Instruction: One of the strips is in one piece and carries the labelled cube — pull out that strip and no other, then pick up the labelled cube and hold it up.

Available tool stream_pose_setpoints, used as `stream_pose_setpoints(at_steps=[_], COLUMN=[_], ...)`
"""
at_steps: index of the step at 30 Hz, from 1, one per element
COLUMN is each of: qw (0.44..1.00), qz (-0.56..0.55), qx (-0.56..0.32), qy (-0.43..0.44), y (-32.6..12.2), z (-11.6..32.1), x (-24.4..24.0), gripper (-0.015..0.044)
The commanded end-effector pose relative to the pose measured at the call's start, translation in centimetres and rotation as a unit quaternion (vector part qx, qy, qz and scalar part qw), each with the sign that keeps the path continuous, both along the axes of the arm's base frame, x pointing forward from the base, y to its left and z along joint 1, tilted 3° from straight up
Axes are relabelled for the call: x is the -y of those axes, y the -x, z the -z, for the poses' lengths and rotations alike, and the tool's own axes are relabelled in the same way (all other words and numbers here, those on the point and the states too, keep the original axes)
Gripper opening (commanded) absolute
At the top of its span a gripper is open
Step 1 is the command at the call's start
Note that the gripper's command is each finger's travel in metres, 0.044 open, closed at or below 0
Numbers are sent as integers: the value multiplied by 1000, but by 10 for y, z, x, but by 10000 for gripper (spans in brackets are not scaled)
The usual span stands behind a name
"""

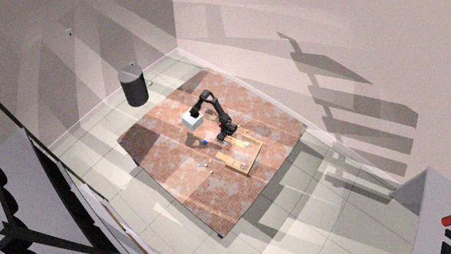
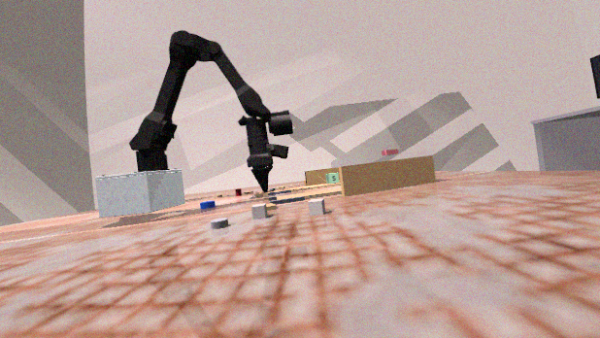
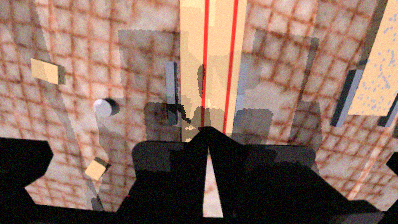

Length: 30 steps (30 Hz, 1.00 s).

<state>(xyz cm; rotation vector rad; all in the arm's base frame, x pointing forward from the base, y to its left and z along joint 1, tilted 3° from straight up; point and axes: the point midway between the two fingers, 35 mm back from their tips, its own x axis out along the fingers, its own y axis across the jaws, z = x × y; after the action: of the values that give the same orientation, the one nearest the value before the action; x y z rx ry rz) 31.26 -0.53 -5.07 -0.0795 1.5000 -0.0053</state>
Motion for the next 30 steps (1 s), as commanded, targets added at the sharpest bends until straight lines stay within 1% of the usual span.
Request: stream_pose_setpoints(at_steps=[1,30], qw=[1000,1000], qz=[-2,-2], qx=[-14,-16], qy=[0,0], y=[15,57], z=[6,8], x=[1,4], gripper=[0,0])
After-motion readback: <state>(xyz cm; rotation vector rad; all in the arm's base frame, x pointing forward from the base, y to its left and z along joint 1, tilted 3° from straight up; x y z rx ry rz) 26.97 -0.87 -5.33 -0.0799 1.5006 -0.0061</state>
